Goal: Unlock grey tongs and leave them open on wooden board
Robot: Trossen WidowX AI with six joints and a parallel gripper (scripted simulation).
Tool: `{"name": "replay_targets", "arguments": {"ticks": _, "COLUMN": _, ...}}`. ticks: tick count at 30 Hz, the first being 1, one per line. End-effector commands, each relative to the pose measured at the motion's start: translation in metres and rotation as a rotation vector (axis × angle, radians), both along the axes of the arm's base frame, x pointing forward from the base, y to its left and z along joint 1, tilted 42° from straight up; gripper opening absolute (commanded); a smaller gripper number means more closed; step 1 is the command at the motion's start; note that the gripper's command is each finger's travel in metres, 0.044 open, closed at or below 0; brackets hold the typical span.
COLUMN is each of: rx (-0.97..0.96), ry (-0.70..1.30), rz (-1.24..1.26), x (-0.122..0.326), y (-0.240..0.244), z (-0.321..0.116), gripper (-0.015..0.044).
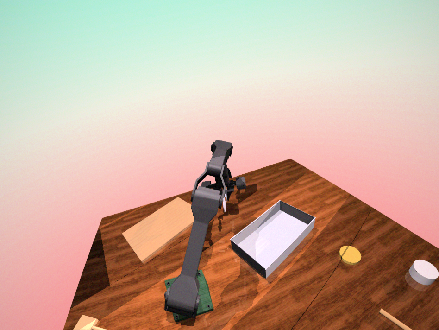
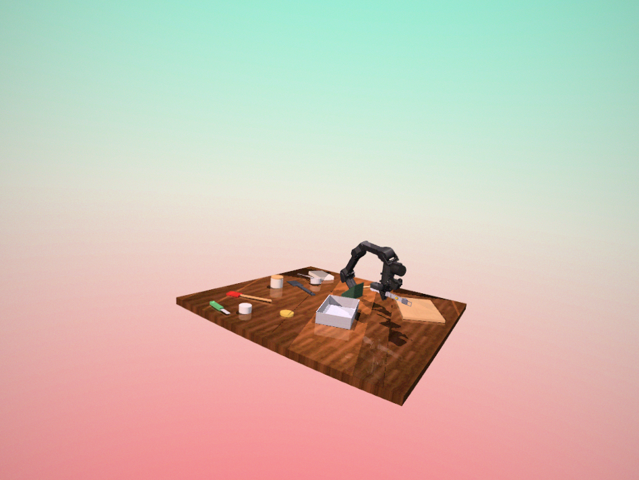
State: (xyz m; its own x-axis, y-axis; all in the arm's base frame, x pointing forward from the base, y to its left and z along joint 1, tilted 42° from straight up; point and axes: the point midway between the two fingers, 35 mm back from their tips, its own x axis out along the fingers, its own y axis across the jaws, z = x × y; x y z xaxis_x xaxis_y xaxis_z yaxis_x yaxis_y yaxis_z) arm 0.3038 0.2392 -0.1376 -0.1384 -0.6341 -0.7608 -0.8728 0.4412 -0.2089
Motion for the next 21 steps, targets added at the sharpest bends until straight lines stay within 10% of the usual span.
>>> {"name": "replay_targets", "arguments": {"ticks": 1, "rx": -0.013, "ry": -0.049, "rz": -0.061, "x": -0.02, "y": 0.018, "z": -0.015, "gripper": -0.015}}
{"name": "replay_targets", "arguments": {"ticks": 21, "rx": -0.012, "ry": -0.154, "rz": -0.189, "x": -0.082, "y": 0.063, "z": -0.026, "gripper": -0.015}}
